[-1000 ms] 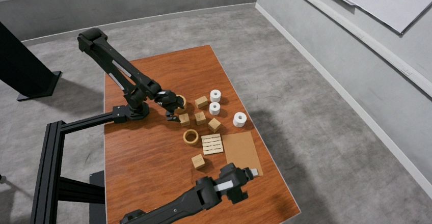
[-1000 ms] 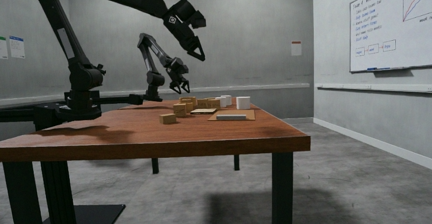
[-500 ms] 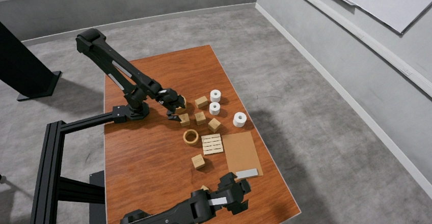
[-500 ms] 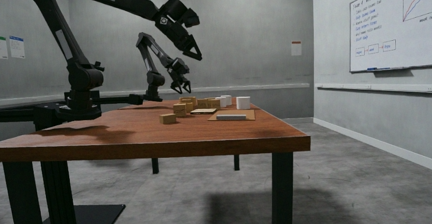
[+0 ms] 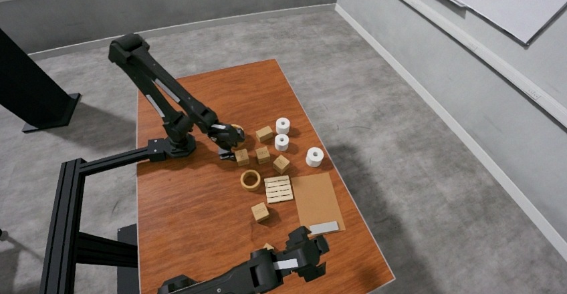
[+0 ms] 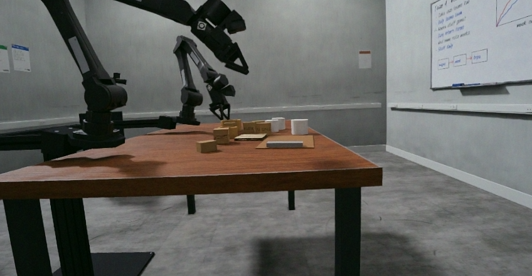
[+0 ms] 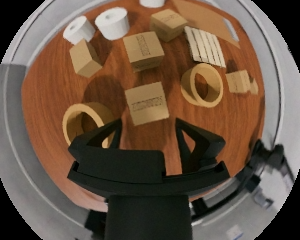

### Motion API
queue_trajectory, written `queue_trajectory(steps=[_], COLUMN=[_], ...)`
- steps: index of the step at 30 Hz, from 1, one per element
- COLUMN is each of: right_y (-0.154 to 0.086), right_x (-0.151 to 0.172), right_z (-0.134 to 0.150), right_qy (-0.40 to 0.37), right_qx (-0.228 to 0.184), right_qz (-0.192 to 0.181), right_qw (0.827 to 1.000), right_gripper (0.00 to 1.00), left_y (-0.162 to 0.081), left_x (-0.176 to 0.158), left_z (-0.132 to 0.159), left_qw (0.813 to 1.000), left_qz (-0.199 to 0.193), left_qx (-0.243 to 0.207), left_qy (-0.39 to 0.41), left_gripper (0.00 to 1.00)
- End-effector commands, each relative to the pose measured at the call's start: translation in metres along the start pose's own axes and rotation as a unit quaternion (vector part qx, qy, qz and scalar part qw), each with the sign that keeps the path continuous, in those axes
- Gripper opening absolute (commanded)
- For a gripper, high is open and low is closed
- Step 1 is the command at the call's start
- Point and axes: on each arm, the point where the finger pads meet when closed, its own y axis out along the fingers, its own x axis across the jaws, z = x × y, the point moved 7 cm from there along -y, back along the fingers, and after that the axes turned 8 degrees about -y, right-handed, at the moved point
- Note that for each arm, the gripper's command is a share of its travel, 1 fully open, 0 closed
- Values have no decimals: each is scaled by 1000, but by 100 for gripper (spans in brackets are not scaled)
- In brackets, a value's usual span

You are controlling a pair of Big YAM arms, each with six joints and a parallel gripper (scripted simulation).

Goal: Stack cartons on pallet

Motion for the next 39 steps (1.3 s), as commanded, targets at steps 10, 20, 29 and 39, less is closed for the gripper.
queue_trajectory(steps=[10,20,29,39], right_y=[-2,-2,-2,-2], right_x=[0,0,0,0], right_z=[-8,-8,-8,-8], right_qy=[-6,-6,-6,-6], right_qx=[-14,-14,-14,-14], right_qz=[0,0,0,0], right_qw=[1000,1000,1000,1000], right_gripper=[100,100,100,100], left_y=[-4,-6,11,26], left_x=[-19,-19,-19,-13], left_z=[-28,-31,-40,-29], left_qw=[991,992,991,991], left_qz=[-66,-58,-60,-67], left_qx=[44,35,38,47], left_qy=[-112,-111,-110,-106], left_gripper=[83,83,83,83])
